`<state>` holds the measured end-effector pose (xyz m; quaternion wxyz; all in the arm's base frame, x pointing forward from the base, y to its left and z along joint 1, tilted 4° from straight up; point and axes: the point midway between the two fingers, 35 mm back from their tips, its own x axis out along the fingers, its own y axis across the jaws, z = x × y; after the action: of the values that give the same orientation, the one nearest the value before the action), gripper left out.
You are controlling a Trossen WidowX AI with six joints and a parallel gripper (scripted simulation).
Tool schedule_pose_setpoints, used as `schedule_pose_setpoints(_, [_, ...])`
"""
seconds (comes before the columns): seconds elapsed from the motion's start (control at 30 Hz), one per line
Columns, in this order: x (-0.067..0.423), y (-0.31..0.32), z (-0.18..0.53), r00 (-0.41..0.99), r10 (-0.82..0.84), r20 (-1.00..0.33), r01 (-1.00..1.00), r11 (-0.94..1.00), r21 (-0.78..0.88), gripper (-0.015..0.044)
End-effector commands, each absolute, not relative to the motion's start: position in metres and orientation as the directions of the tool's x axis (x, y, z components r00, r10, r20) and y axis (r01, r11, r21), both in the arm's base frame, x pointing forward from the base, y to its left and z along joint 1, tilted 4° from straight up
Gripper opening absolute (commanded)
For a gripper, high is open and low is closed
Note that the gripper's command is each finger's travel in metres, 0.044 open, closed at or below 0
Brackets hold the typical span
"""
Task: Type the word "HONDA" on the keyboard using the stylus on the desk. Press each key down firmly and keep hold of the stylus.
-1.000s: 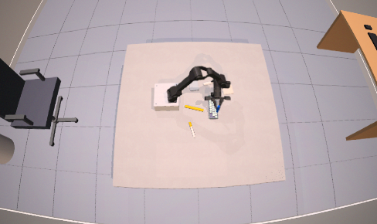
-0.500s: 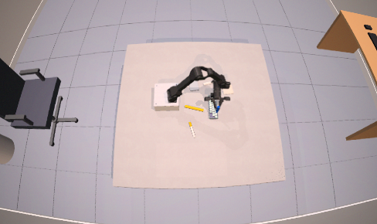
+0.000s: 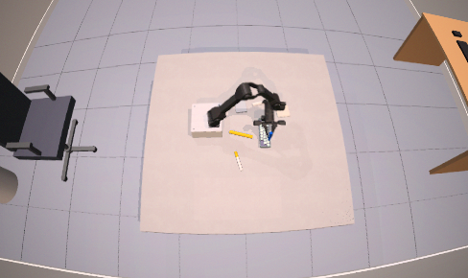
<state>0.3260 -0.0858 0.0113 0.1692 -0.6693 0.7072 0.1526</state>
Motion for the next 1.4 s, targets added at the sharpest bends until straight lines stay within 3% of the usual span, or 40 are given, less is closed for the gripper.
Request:
schedule_pose_setpoints(0.0, [0.326, -0.087, 0.008, -0.046, -0.898, -0.438, -0.999, 0.054, -0.006, 0.0081])
schedule_pose_setpoints(1.37, [0.327, -0.087, 0.005, -0.045, -0.898, -0.438, -0.999, 0.054, -0.006, 0.0081])
